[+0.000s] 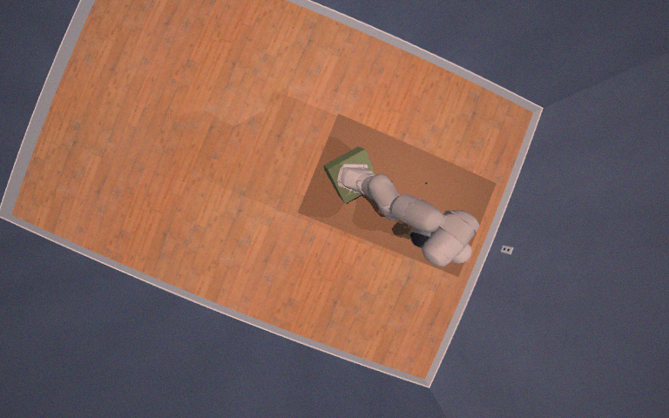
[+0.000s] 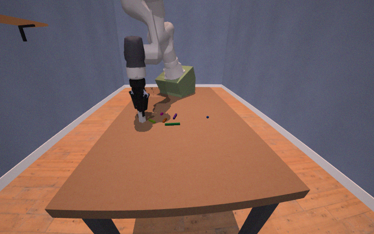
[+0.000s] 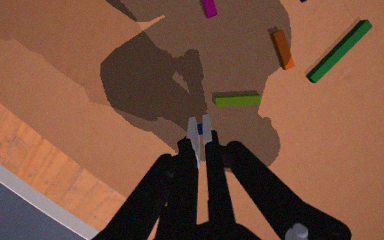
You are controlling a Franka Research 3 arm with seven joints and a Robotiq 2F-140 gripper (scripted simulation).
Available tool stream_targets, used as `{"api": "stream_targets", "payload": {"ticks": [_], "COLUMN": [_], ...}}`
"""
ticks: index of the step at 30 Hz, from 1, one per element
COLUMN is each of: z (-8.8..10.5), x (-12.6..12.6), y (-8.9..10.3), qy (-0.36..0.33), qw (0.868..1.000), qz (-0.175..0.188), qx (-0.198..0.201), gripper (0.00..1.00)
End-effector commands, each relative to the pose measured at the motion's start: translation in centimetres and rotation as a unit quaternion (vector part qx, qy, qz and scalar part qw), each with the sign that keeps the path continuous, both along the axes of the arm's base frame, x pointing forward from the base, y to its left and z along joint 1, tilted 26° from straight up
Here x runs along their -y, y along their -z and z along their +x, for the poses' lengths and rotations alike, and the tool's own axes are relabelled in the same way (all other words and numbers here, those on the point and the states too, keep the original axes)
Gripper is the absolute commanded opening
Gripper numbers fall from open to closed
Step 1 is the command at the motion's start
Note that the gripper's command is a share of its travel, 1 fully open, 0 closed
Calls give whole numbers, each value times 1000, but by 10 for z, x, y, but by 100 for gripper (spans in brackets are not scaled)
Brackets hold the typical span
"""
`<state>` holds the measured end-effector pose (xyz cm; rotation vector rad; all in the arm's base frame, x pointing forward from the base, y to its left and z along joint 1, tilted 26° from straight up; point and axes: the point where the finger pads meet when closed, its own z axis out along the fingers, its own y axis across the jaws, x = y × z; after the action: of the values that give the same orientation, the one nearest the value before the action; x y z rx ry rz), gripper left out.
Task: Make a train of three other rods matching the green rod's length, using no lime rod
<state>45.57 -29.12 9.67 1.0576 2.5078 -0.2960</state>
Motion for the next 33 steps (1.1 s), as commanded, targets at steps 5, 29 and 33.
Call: {"api": "stream_targets", "payload": {"ticks": [5, 29, 33], "z": [0, -13, -13], "x": [-3, -18, -18], "y": [-7, -48, -49], "qy": [-3, -2, -2], "qw": [1000, 1000, 1000], "qz": [-1, -1, -1], "qx": [2, 2, 2], "gripper": [3, 3, 3]}}
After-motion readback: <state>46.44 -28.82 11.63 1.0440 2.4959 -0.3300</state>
